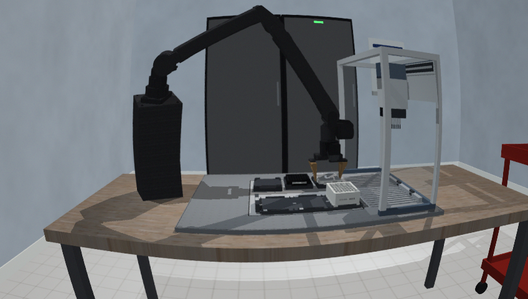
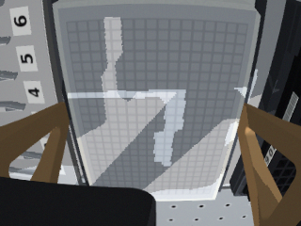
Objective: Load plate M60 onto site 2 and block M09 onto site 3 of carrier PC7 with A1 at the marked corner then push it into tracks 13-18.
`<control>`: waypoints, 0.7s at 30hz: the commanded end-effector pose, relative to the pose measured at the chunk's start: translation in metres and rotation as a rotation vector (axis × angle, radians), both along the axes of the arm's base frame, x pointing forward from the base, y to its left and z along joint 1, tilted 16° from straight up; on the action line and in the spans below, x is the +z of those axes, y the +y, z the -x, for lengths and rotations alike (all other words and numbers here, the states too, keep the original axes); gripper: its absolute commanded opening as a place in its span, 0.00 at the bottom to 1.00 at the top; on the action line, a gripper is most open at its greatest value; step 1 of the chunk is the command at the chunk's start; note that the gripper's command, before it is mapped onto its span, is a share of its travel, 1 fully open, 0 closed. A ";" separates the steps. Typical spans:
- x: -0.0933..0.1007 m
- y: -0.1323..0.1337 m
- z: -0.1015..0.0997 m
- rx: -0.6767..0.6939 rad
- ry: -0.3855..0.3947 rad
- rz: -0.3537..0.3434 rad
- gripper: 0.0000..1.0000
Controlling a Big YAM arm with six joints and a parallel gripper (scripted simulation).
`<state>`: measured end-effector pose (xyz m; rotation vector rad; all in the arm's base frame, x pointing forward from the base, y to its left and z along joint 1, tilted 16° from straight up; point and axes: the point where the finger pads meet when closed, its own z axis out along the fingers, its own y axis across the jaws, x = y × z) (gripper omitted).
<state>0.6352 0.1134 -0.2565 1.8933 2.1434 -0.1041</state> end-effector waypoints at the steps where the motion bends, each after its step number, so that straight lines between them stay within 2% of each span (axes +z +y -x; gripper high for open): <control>1: 0.000 -0.009 -0.005 -0.013 0.002 0.000 1.00; 5: 0.005 -0.008 -0.004 -0.016 -0.013 -0.004 1.00; 21: 0.006 -0.008 -0.005 -0.016 -0.015 -0.004 1.00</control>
